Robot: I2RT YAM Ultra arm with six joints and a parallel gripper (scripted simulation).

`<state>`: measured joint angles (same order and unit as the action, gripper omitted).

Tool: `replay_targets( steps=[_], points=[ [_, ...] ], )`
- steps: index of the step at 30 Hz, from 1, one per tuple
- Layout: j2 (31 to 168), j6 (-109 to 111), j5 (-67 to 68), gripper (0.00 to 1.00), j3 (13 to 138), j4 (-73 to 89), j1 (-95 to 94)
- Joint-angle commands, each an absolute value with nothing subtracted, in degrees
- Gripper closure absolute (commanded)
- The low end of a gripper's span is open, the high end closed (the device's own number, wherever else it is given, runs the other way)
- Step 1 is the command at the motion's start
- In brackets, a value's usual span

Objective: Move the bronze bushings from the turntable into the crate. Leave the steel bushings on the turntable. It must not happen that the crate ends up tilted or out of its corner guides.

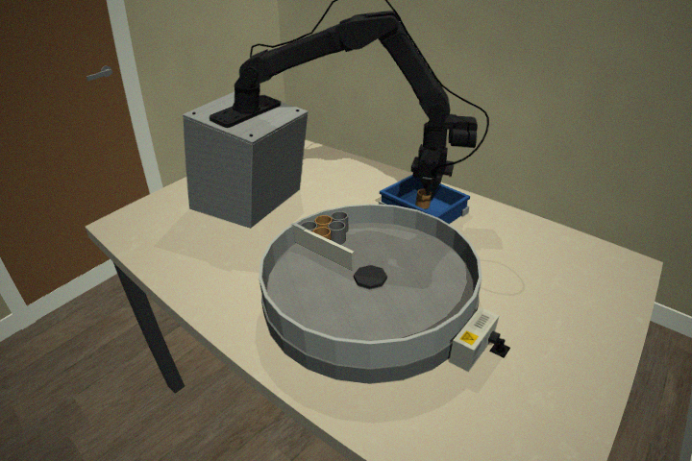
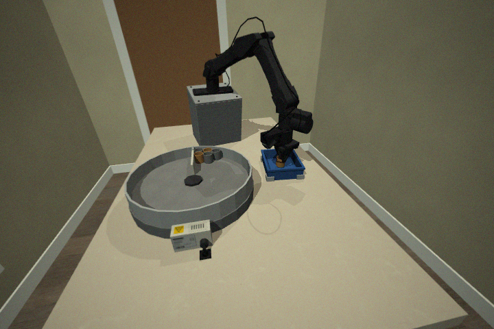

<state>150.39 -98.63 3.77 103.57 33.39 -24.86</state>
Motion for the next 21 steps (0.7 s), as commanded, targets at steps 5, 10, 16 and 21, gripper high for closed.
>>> replay_targets(
  steps=[5, 10, 16, 21],
  points=[
    [150.67, -98.17, 4.02, 1.00, 106.44, 34.59, -24.15],
    [149.47, -98.20, 4.03, 1.00, 106.95, 34.89, -24.14],
    [149.51, -98.22, 4.02, 1.00, 107.04, 34.93, -24.55],
    [149.51, -98.22, 4.04, 1.00, 107.04, 34.93, -24.55]
  ],
)
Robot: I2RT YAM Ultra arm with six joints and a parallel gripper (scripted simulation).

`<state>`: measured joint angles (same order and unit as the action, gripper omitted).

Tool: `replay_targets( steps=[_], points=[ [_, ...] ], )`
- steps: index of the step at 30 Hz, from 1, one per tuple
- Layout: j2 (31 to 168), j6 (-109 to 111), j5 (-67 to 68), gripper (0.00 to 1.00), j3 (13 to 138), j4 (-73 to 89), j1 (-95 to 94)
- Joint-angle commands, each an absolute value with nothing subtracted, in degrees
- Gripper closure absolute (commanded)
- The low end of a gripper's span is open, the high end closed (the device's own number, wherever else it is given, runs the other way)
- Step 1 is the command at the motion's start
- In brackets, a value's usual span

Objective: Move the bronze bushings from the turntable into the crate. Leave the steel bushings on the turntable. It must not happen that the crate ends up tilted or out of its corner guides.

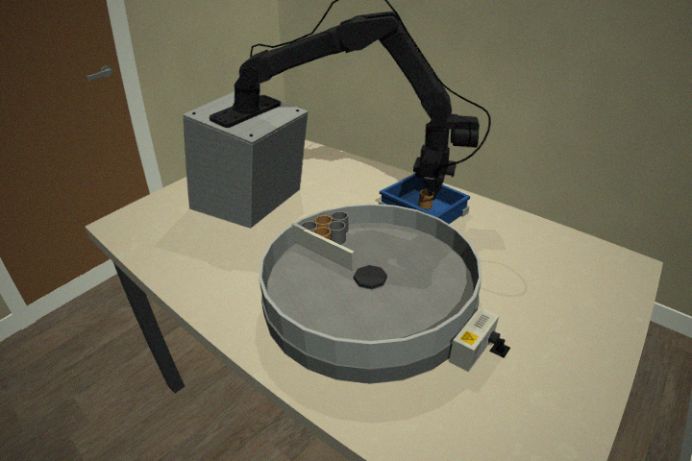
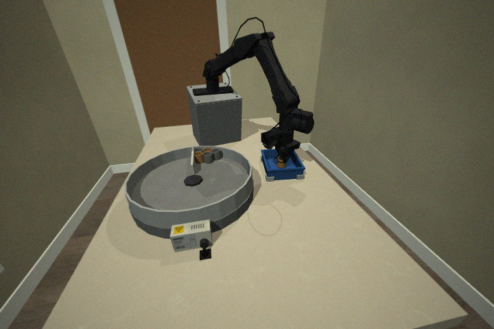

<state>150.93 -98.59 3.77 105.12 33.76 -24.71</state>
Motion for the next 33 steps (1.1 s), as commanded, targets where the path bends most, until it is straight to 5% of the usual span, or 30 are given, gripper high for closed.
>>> replay_targets(
  steps=[1, 33],
  points=[
    [149.51, -98.22, 4.04, 1.00, 107.04, 34.93, -24.55],
    [148.55, -98.60, 4.11, 1.00, 103.19, 33.58, -25.05]
  ],
)
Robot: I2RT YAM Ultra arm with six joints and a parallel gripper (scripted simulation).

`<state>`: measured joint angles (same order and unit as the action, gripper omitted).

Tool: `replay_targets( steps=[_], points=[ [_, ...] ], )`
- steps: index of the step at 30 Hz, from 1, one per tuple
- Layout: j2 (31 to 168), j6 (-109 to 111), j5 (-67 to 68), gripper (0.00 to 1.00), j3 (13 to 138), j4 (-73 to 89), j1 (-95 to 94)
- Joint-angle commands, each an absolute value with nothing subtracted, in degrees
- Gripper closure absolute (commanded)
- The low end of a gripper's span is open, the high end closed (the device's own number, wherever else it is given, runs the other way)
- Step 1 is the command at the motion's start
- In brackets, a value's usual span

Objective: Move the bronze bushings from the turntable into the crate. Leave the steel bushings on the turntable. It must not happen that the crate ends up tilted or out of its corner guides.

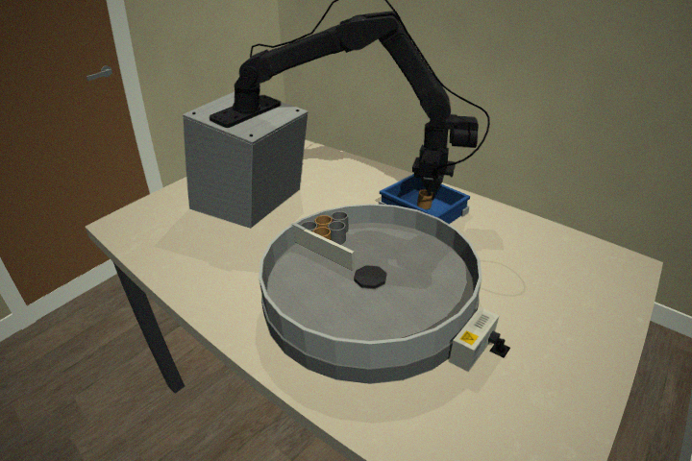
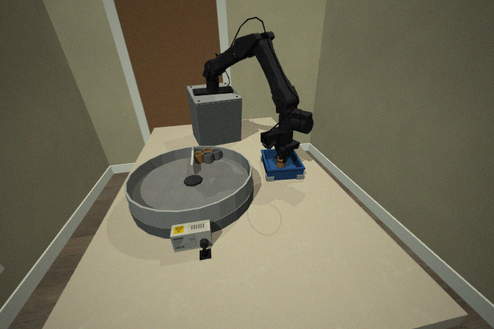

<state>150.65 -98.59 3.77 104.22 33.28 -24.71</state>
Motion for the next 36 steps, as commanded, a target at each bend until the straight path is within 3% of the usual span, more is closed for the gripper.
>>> replay_targets(
  steps=[1, 36],
  points=[
    [148.54, -98.60, 4.11, 1.00, 103.27, 33.57, -25.05],
    [148.49, -98.60, 4.11, 1.00, 104.42, 33.57, -25.05]
  ],
)
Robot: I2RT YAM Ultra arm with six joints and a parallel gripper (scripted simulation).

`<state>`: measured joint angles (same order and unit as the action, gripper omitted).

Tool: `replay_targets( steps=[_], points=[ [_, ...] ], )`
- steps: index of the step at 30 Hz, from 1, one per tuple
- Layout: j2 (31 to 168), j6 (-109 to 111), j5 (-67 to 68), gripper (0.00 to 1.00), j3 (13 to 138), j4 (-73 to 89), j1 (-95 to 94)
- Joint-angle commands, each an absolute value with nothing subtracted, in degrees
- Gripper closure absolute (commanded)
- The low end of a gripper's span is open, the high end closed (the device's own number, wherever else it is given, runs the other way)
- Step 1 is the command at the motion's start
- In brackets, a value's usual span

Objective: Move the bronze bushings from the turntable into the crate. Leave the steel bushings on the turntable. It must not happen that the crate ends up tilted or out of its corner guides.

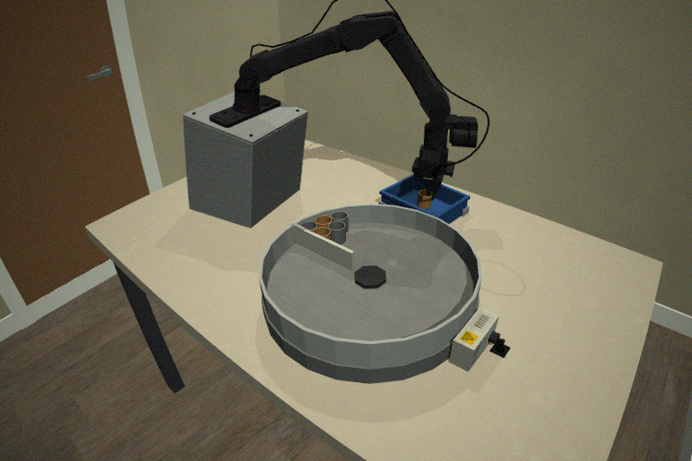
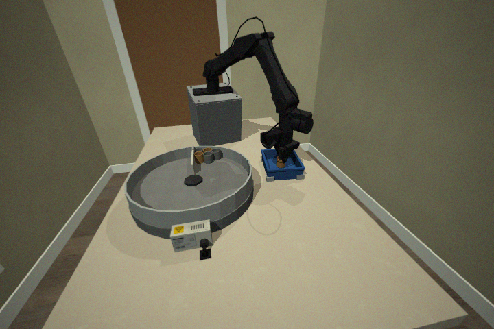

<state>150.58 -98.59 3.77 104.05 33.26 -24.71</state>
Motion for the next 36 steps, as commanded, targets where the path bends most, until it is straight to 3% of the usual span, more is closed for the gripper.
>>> replay_targets(
  steps=[1, 36],
  points=[
    [148.50, -98.61, 4.11, 1.00, 104.43, 33.55, -25.05],
    [150.40, -98.82, 4.14, 1.00, 105.74, 32.83, -25.33]
  ],
)
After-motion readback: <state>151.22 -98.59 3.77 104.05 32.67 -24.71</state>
